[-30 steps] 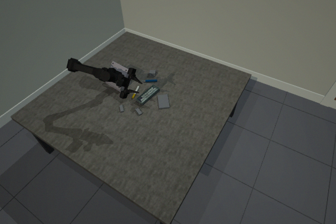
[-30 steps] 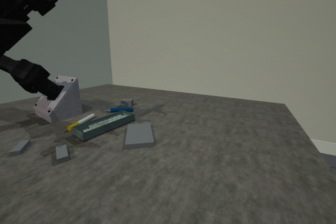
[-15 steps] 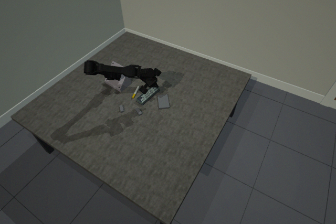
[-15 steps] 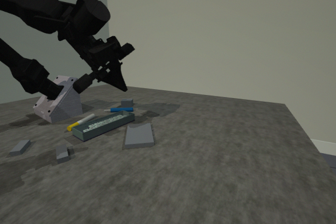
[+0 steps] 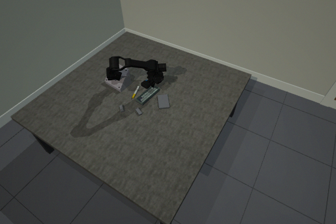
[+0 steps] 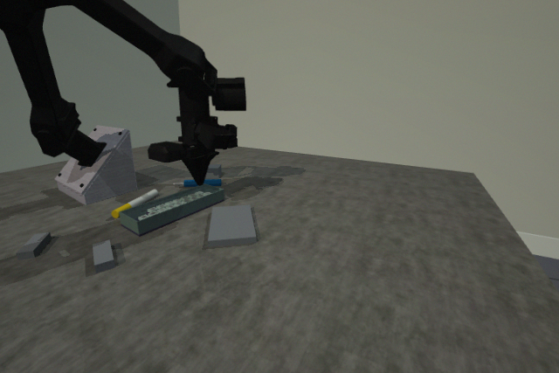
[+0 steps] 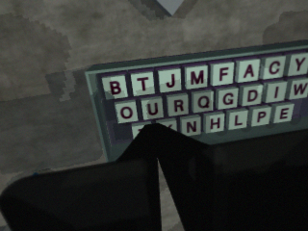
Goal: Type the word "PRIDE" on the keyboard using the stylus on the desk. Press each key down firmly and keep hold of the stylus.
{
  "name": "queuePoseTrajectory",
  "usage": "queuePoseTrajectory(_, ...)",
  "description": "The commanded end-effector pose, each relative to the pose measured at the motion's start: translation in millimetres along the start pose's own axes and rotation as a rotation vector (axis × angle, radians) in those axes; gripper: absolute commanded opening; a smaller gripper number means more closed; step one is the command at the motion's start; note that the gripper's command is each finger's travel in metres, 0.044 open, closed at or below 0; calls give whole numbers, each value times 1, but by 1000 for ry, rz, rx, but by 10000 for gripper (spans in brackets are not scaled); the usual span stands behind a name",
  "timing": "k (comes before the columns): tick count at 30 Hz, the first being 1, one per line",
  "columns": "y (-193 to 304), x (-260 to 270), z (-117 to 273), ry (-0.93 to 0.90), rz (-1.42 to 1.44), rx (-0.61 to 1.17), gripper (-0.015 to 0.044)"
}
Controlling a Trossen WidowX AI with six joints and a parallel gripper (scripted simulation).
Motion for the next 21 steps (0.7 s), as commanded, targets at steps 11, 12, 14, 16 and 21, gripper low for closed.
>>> queuePoseTrajectory(11, -9, -54, 2, 12, -9, -11, 0)
queuePoseTrajectory(12, -9, -60, 2, 13, -9, -11, 0)
queuePoseTrajectory(14, -9, -62, 2, 13, -9, -11, 0)
queuePoseTrajectory(16, -9, -62, 2, 13, -9, -11, 0)
queuePoseTrajectory(21, -9, -62, 2, 13, -9, -11, 0)
Point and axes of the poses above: the point midway between the two fingers, 35 mm back from their tips, its own z axis back along the fingers, its own x axis across the jaws, y = z × x, the point moved 2 cm from there along z, back along the fingers, and after that the axes turned 6 degrees about -z, right-handed, at the moved point
